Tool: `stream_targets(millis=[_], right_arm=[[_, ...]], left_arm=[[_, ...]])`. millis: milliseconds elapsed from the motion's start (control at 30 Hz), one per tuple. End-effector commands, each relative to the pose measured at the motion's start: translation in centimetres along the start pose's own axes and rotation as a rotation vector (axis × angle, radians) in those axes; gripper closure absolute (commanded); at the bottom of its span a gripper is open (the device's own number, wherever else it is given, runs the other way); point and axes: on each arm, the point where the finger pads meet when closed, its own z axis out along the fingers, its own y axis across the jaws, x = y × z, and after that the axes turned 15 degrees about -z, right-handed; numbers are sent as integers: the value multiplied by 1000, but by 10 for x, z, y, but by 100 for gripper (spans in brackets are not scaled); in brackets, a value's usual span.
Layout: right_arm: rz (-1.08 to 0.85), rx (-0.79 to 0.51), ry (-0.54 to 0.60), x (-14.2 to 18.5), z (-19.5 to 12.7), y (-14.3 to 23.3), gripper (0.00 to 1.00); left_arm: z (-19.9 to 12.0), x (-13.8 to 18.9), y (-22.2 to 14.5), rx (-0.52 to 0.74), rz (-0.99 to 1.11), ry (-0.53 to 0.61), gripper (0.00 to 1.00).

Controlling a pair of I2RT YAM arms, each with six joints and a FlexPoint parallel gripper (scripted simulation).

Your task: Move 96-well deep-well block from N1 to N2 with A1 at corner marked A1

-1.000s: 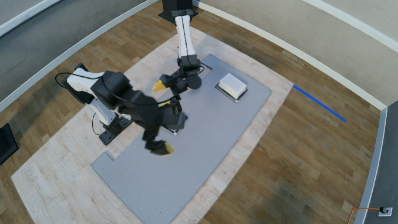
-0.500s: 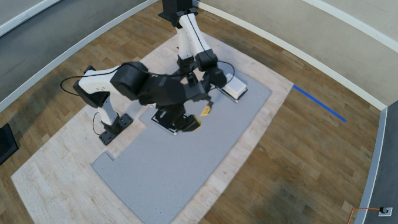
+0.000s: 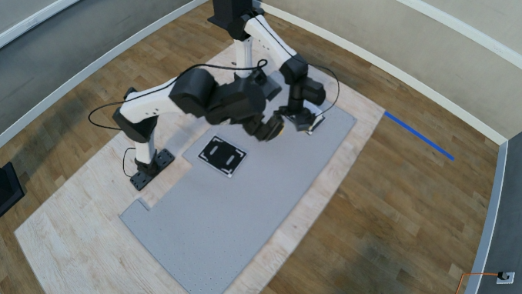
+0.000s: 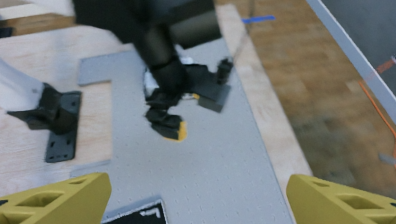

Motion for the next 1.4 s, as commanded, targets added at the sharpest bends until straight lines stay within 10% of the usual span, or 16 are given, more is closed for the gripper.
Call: stream_targets(millis=[0, 367, 1067, 1367], right_arm=[[-76, -84, -71, -25, 9, 14, 0], [-114, -96, -96, -38, 13, 20, 0], [-121, -81, -101, -41, 8, 20, 0], [-122, -80, -102, -41, 7, 20, 0]], left_arm=[[-14, 20, 48, -190, -156, 147, 0], [-43, 49, 113, -352, -388, 244, 0], [-1, 74, 151, -351, -467, 272, 0], [-5, 79, 144, -356, -465, 252, 16]])
